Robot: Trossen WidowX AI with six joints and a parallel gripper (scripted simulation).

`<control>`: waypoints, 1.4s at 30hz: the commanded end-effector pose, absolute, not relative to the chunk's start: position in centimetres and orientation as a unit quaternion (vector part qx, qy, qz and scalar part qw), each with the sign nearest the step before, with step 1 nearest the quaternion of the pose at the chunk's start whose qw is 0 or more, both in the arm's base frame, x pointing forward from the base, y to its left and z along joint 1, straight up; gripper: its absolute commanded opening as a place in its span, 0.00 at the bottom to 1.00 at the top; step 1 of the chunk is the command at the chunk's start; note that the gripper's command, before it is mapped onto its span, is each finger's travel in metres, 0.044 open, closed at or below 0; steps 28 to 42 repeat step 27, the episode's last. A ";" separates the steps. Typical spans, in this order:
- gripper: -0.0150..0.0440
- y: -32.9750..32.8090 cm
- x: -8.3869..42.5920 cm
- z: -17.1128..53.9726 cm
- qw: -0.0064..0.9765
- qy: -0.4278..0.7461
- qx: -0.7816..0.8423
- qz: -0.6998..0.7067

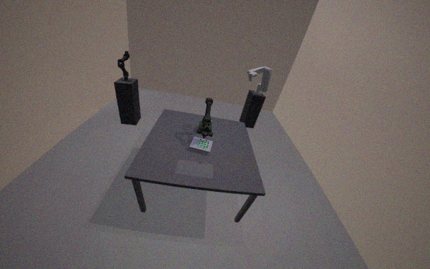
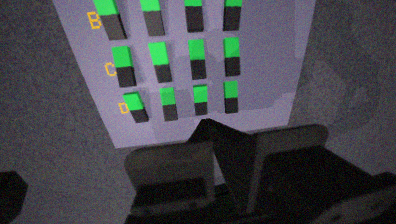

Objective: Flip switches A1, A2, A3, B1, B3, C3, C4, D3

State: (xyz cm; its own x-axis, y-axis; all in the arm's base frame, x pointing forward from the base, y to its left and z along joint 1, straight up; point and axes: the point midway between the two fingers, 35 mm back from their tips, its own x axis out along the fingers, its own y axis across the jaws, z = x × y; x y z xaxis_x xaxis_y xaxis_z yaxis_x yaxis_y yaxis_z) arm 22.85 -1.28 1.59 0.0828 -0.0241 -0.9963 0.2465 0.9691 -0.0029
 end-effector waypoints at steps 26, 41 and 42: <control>0.25 -1.3 30.0 7.9 0.740 0.661 0.084 -0.091; 0.25 -1.3 30.0 7.9 0.740 0.661 0.084 -0.091; 0.25 -1.3 30.0 7.9 0.740 0.661 0.084 -0.091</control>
